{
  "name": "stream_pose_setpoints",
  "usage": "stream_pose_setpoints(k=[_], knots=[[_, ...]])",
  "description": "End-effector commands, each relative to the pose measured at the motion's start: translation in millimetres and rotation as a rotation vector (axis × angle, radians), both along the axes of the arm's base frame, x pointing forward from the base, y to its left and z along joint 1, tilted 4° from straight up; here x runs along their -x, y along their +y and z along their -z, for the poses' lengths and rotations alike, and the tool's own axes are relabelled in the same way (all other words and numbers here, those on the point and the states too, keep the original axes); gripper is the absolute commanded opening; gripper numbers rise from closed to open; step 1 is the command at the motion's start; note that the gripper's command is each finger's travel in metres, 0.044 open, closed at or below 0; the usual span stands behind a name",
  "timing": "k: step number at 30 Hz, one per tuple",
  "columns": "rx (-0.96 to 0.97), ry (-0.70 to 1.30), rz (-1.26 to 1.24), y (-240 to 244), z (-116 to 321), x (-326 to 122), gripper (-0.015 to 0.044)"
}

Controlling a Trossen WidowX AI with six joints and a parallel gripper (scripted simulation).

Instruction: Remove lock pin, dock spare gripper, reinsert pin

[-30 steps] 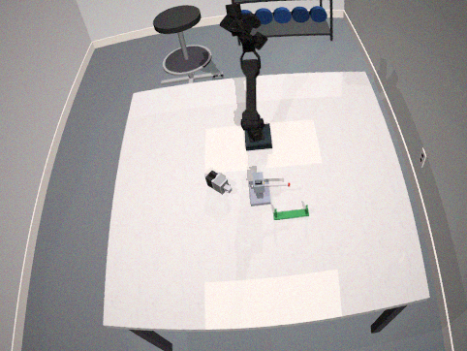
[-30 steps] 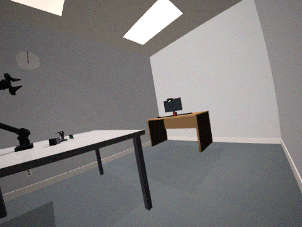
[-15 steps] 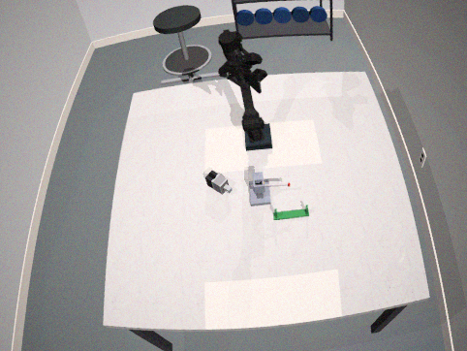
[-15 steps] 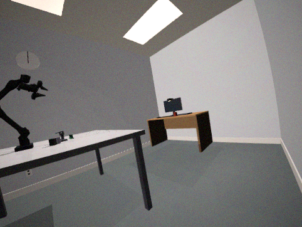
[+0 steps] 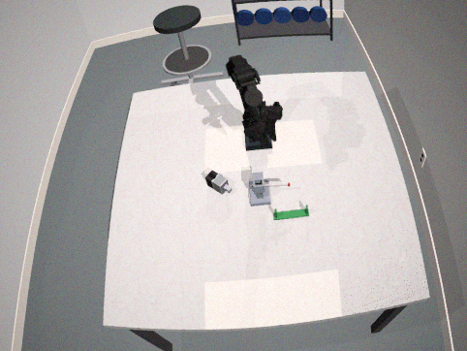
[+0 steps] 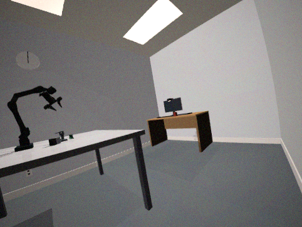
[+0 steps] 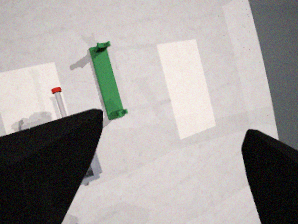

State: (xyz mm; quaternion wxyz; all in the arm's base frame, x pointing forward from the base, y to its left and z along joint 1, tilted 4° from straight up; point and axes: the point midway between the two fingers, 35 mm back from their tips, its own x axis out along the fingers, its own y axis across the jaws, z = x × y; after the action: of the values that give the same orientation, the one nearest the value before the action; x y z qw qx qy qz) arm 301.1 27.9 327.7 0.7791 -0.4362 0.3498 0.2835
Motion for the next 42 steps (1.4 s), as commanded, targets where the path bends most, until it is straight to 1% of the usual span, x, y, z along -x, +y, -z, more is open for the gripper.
stream_pose_setpoints(k=[1,7,13,18,20,27,42], knots=[[0.067,0.154,-0.049,7.0,41.7,-9.8,0.0300],[0.181,0.390,-0.146,20.0,104.6,-15.9,0.0300],[0.296,0.604,-0.250,30.6,158.2,-10.3,0.0300],[0.303,0.617,-0.257,30.9,163.1,-9.8,0.0300],[0.303,0.617,-0.257,29.8,171.2,-10.3,0.0300],[0.303,0.618,-0.257,21.7,227.9,-6.4,0.0300],[0.304,0.618,-0.257,21.3,248.5,-7.5,0.0300]])
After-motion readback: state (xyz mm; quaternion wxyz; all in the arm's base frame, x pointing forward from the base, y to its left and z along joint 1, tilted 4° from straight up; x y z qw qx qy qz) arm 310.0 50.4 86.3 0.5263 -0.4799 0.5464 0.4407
